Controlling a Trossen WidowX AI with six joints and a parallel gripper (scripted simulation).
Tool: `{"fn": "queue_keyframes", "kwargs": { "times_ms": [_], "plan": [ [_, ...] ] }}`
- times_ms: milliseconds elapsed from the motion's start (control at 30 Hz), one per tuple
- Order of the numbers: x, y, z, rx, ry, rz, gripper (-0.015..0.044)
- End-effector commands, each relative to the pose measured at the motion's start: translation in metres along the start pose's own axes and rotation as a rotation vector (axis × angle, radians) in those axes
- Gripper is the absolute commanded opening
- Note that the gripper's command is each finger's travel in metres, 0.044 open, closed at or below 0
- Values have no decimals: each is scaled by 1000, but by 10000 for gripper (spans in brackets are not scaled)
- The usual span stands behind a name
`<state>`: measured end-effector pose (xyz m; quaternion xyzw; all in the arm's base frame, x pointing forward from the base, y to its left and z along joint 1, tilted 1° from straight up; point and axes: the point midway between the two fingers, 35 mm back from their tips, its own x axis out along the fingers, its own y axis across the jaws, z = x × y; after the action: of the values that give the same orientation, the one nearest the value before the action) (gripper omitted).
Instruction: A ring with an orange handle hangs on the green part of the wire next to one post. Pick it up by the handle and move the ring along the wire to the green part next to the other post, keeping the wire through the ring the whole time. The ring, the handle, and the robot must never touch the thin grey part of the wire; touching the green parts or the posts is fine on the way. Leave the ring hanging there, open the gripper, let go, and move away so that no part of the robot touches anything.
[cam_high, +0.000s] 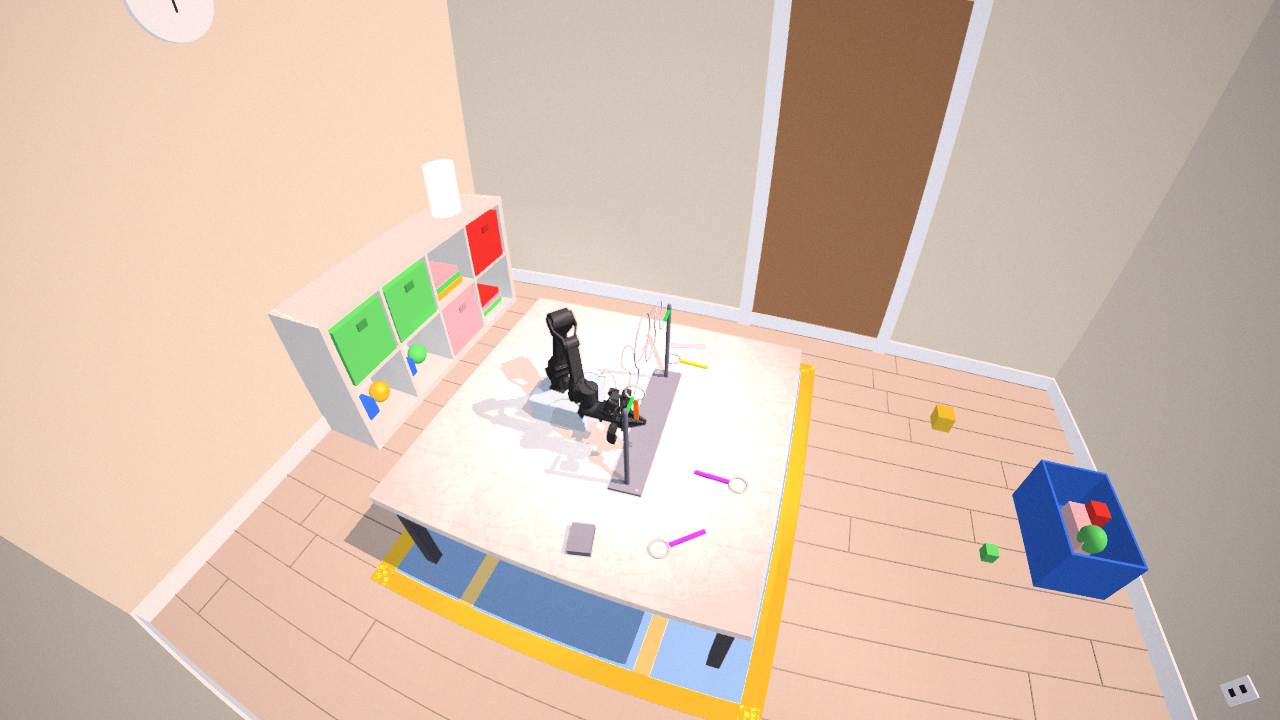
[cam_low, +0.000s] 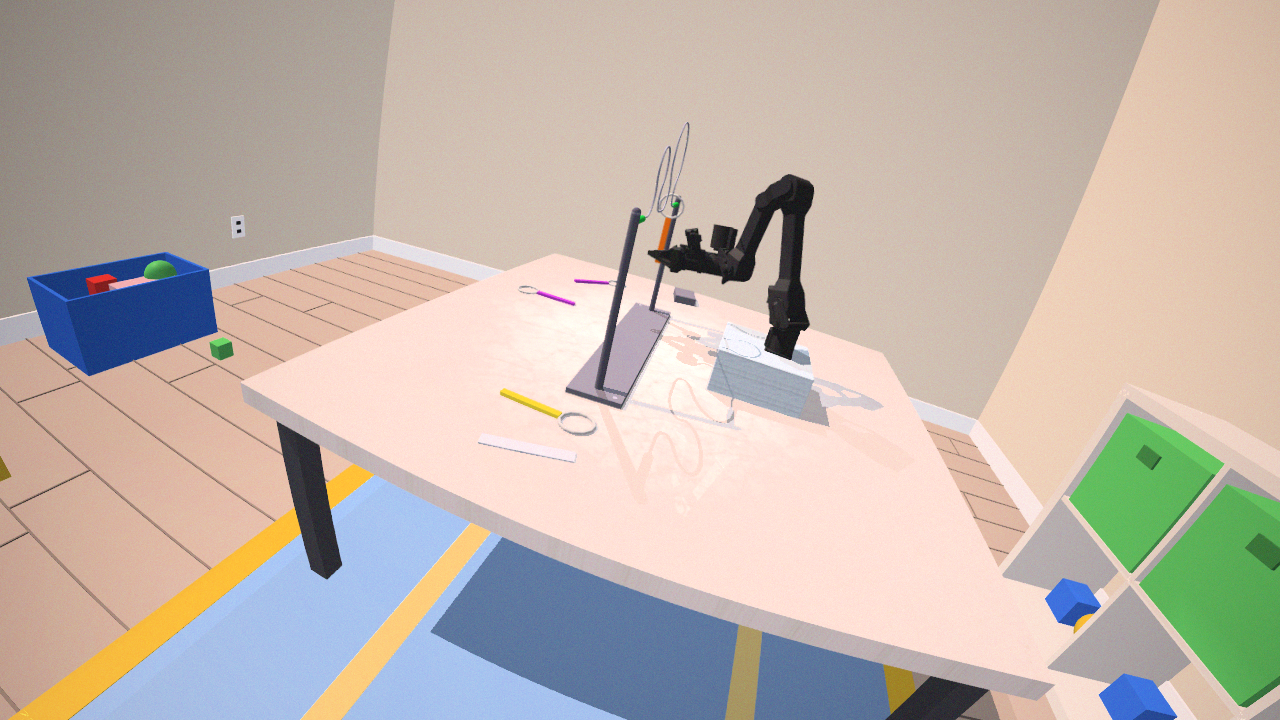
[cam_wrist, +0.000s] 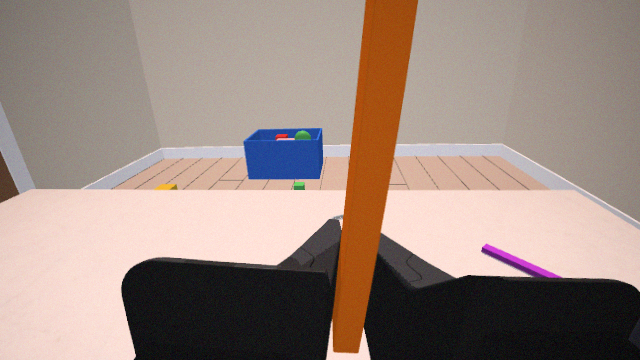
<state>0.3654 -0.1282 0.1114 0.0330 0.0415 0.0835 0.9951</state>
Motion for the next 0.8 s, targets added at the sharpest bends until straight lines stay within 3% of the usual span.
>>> {"fn": "queue_keyframes", "kwargs": {
  "times_ms": [0, 767],
  "plan": [
    [-1, 9, 0, 44, -2, -1, -150],
    [-8, 73, 15, 415, 55, 43, -150]
  ]
}}
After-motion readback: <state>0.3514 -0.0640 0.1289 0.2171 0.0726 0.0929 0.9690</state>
